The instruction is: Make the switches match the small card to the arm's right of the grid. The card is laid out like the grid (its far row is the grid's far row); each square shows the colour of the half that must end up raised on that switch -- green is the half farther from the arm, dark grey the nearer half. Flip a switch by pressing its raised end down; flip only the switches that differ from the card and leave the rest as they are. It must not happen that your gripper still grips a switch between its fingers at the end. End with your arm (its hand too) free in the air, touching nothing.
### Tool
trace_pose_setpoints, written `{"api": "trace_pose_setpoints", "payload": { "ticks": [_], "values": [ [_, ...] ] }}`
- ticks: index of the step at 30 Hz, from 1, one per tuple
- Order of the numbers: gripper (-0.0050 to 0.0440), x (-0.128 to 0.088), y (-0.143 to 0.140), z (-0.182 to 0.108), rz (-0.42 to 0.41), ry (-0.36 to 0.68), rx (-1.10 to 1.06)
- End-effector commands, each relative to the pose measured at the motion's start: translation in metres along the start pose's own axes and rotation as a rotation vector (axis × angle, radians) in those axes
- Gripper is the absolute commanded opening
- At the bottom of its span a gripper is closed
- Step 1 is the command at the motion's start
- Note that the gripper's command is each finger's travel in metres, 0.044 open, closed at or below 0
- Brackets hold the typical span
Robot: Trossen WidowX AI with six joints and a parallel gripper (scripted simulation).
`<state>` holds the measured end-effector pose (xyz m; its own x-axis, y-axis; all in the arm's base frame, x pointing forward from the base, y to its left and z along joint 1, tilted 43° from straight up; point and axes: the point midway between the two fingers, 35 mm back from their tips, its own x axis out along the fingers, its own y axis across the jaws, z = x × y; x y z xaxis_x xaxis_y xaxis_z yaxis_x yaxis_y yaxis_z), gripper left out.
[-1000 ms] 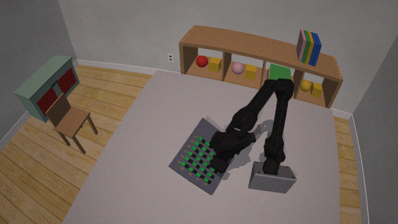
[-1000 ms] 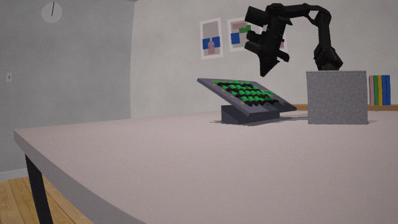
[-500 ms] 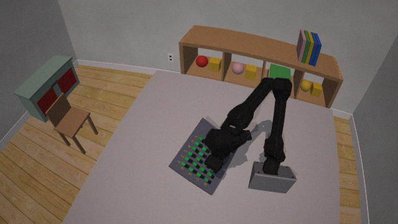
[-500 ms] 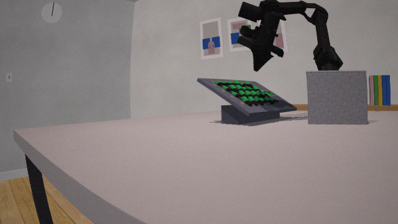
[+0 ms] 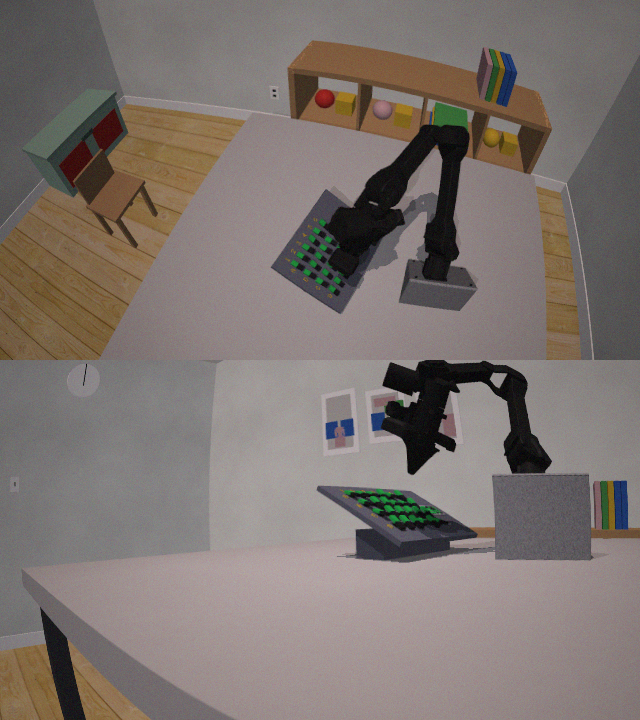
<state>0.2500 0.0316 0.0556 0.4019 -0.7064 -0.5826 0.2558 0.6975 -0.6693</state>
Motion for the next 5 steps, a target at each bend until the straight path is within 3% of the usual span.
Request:
{"api": "trace_pose_setpoints", "payload": {
  "ticks": [1, 5],
  "values": [
    [0.0000, -0.0002, 0.0002, 0.0000, 0.000, 0.001, 0.001],
    [0.0000, -0.0002, 0.0002, 0.0000, 0.000, 0.001, 0.001]
  ]
}}
